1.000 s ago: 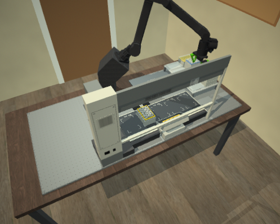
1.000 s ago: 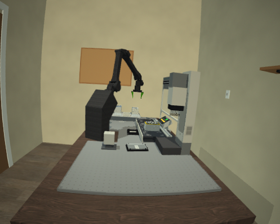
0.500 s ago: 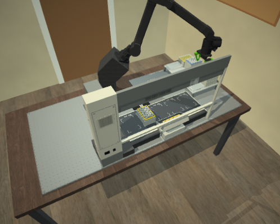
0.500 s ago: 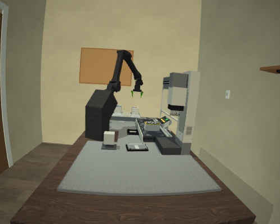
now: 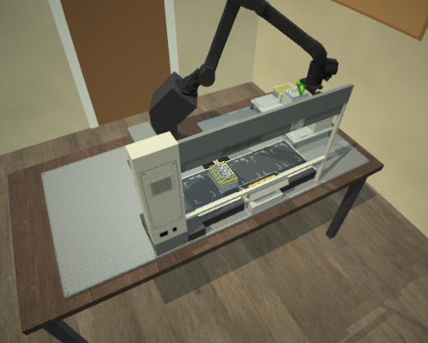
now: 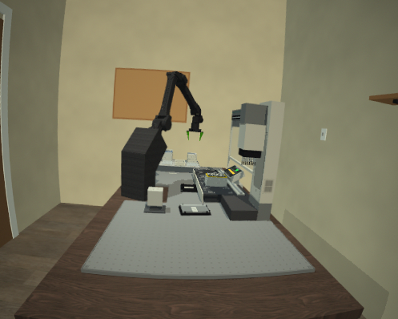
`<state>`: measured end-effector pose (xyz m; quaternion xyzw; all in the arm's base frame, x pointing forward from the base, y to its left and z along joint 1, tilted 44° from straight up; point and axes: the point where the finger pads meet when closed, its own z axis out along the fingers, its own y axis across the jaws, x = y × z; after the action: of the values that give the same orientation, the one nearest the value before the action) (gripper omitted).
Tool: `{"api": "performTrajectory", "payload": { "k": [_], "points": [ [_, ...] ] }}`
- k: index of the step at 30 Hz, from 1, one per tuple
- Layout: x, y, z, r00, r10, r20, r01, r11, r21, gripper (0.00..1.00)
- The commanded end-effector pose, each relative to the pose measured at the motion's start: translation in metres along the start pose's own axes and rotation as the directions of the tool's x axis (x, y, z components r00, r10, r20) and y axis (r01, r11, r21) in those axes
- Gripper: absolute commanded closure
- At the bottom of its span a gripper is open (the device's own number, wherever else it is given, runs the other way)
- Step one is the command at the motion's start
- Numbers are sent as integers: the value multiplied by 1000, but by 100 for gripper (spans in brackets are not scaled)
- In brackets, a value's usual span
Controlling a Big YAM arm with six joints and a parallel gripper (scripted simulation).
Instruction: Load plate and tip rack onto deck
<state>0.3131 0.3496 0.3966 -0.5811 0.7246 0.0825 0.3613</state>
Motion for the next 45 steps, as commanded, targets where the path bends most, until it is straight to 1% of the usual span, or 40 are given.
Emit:
{"api": "performTrajectory", "payload": {
  "k": [1,4,5,6,8,10,15,18,19,21,23,25,26,28,29,30,35,38,39,40,43,45],
  "points": [
    [-7,0,5,1000,5,19,-5,1000,6,0],
    [-15,-2,-5,999,1,49,-2,1000,20,0],
    [-14,-2,0,999,2,44,-3,1000,18,0],
    [-9,0,9,1000,4,27,-4,1000,9,0],
    [-9,0,9,1000,4,27,-4,1000,9,0],
    [-7,-1,17,1000,6,19,-6,1000,7,0],
    [-7,1,25,1000,3,20,-4,1000,4,0],
    [-14,-3,17,999,3,44,-4,1000,19,0],
    [-13,-3,21,999,4,40,-5,1000,17,0],
    [-7,1,35,1000,4,19,-4,1000,5,0],
    [-7,1,38,1000,4,19,-4,1000,5,0],
    [-7,1,38,1000,4,19,-4,1000,5,0],
    [-11,-3,29,999,4,39,-5,1000,18,0],
    [-11,-2,36,999,5,34,-5,1000,15,0],
    [-9,-1,44,1000,5,23,-5,1000,7,0],
    [-7,1,47,1000,5,19,-5,1000,5,0],
    [-7,0,55,1000,5,19,-5,1000,5,0],
    [-14,-2,49,999,3,42,-4,1000,17,0],
    [-13,-1,52,999,3,39,-3,1000,15,0],
    [-9,1,59,1000,3,27,-3,1000,8,0],
    [-12,-3,61,1000,4,29,-5,1000,12,0],
    [-7,0,69,1000,5,18,-5,1000,6,0]
  ]
}}
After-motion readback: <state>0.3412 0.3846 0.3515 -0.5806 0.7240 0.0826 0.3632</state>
